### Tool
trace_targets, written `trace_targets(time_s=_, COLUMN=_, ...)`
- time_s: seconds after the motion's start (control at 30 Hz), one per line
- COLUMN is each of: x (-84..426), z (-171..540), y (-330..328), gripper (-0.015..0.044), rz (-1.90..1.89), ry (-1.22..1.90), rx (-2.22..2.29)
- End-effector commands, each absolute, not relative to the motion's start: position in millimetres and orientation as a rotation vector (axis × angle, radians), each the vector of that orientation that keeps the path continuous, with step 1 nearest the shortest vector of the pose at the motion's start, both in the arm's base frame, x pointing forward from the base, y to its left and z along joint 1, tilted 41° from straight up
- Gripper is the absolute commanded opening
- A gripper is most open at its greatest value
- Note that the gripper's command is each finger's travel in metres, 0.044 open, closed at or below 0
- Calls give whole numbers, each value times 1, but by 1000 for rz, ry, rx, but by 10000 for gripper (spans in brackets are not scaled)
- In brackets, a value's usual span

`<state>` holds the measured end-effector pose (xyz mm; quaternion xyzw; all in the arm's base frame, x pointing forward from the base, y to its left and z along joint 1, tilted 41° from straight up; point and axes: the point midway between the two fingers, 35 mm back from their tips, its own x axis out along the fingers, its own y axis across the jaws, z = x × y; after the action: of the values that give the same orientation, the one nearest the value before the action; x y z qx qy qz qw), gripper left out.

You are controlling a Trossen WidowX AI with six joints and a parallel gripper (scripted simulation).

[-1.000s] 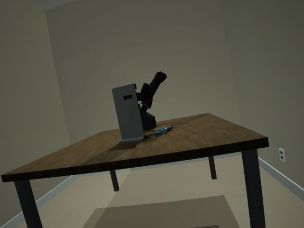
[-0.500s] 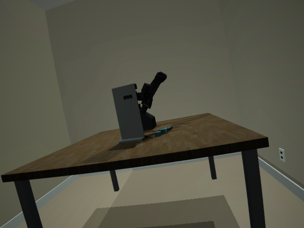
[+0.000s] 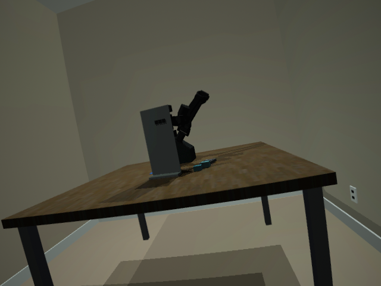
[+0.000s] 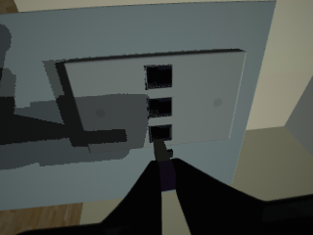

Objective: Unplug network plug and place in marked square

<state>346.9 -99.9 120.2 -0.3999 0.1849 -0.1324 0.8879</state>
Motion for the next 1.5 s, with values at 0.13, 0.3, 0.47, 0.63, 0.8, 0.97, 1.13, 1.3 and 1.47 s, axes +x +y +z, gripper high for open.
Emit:
trace_targets(time_s=0.13, x=342, z=120, y=-98, gripper=0, rz=-271, ry=387, rx=-834)
trace_targets(time_s=0.3, x=340, z=120, y=-98, gripper=0, rz=-271, ry=387, rx=-834)
trace_targets(time_s=0.47, x=338, z=120, y=-97, gripper=0, rz=-271, ry=387, rx=-834)
trace_targets(time_s=0.63, x=336, z=120, y=-97, gripper=0, rz=-271, ry=387, rx=-834)
trace_targets(time_s=0.8, x=333, z=120, y=-96, gripper=0, rz=-271, ry=387, rx=-834)
trace_targets(time_s=0.97, x=331, z=121, y=-96, gripper=0, rz=-271, ry=388, rx=-834)
trace_targets(time_s=1.13, x=329, z=121, y=-95, gripper=0, rz=-271, ry=388, rx=-834)
trace_targets(time_s=1.3, x=327, z=121, y=-95, gripper=0, rz=-271, ry=388, rx=-834)
trace_targets(time_s=1.47, x=325, z=121, y=-94, gripper=0, rz=-271, ry=388, rx=-834)
